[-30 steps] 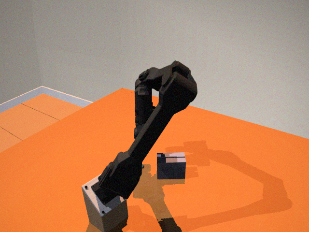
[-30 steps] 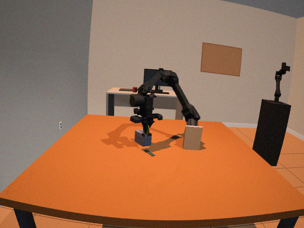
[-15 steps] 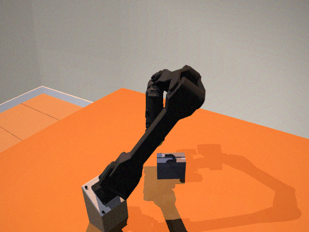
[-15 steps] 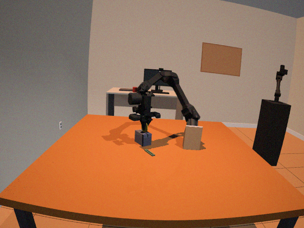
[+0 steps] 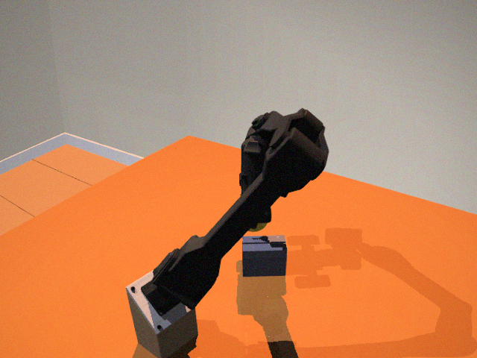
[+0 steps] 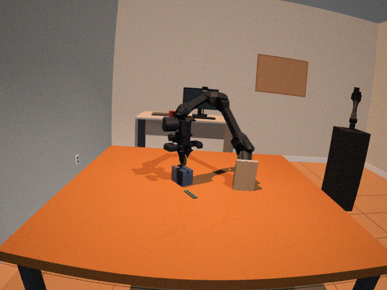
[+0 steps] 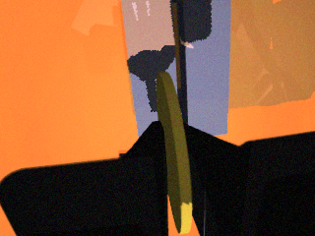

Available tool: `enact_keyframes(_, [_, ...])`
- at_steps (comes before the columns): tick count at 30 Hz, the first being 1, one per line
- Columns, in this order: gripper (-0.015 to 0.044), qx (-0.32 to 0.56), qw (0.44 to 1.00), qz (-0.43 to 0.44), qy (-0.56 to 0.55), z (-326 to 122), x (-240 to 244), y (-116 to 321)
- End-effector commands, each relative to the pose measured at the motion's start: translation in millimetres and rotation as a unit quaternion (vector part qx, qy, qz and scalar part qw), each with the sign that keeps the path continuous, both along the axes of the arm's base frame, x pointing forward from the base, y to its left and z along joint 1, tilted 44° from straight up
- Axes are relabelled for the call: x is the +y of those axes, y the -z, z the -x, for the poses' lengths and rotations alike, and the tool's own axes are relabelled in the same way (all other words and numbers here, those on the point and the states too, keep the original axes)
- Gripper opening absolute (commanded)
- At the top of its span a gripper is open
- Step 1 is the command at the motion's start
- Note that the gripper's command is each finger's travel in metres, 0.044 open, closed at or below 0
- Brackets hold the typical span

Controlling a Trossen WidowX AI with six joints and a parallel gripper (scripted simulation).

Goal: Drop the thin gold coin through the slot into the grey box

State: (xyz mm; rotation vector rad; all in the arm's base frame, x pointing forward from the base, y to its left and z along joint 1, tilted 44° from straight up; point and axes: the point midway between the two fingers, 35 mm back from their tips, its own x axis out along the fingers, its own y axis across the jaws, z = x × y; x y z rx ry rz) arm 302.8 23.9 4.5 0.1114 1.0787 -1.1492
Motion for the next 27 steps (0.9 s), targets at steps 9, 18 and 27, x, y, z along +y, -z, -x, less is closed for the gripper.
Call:
enact_keyframes(9, [0.0,0.0,1.0,0.006,0.0,-3,-21,-19])
enact_keyframes(18, [0.0,-0.001,1.0,0.003,0.002,-2,-17,-14])
enact_keyframes(27, [0.0,0.002,1.0,0.004,0.0,-2,-20,-17])
